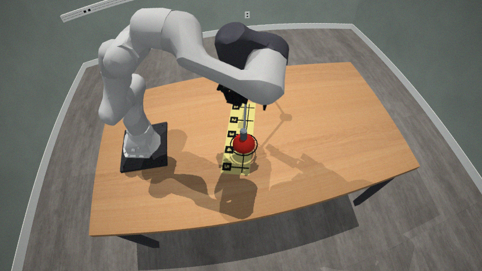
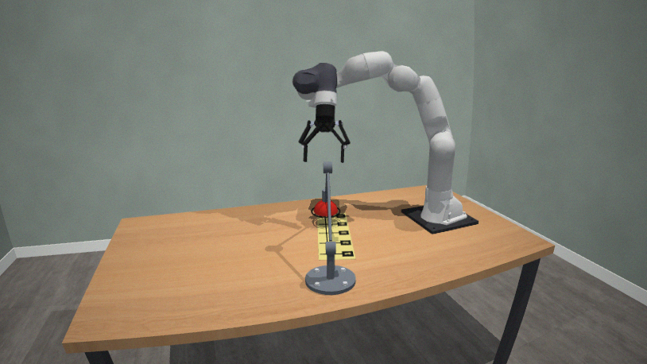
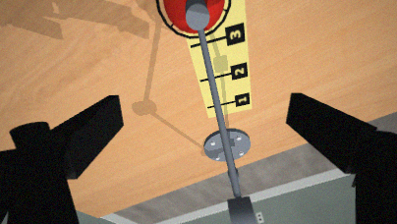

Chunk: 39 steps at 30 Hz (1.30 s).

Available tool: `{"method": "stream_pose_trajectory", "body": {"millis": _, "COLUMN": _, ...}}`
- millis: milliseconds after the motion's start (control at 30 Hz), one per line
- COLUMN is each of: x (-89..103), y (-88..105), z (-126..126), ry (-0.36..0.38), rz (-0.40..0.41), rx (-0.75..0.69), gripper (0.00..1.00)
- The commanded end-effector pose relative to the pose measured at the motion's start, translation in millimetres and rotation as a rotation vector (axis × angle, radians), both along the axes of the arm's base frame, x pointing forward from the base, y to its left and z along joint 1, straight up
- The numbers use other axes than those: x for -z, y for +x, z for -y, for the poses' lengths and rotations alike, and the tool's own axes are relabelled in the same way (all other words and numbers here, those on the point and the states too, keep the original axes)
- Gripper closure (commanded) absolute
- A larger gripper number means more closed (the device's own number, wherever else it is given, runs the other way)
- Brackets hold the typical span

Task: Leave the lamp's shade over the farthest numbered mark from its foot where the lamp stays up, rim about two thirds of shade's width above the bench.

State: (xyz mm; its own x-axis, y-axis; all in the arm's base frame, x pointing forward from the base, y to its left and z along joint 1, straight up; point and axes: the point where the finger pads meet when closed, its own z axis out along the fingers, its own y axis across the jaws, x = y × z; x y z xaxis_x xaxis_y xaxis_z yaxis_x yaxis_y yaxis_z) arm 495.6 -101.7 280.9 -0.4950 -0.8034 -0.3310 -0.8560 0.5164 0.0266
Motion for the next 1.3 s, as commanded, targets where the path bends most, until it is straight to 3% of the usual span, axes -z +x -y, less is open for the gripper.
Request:
{"method": "stream_pose_trajectory", "body": {"millis": 0, "x": 0.7, "y": -0.4, "z": -0.4, "ry": -0.001, "rz": -0.005, "rx": 0.0, "gripper": 0.0}}
{"method": "stream_pose_trajectory", "body": {"millis": 1267, "x": 1.7, "y": 1.2, "z": 0.1, "ry": -0.002, "rz": 0.003, "rx": 0.002, "gripper": 0.0}}
